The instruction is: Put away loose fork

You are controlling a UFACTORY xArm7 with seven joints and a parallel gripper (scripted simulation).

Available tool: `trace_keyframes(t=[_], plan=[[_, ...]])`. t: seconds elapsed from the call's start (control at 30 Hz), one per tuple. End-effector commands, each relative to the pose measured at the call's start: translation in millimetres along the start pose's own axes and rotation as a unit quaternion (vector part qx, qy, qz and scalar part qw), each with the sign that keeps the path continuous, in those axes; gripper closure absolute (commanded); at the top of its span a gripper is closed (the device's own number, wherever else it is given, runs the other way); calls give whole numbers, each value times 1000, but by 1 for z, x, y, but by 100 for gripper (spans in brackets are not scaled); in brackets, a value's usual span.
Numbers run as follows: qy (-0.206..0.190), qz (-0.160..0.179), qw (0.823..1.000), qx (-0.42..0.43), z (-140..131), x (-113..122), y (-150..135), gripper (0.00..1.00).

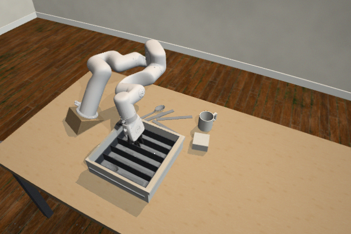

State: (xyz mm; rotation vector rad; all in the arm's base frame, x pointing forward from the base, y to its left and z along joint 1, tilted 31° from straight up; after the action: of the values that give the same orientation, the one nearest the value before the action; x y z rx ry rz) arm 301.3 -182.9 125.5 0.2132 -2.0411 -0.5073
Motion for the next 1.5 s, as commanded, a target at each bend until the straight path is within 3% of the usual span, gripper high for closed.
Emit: trace_keyframes(t=[0.0, 1.07, 1.47], plan=[[-2, 1, 1000, 0, -1, 1, 0, 76], [-2, 1, 1000, 0, -1, 2, -1, 76], [-2, 1, 1000, 0, -6, 23, -1, 76]])
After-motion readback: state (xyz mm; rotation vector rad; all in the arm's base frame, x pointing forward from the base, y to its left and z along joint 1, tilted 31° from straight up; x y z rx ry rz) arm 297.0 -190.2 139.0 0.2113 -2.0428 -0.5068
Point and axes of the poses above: the point where the finger pads meet when closed, its own x axis back along the fingers, its own y axis across the jaws, z = x × y, the point moved 9 cm from there along x, back along the fingers, and after that the axes turned 7 degrees about x, right-handed, at the moved point
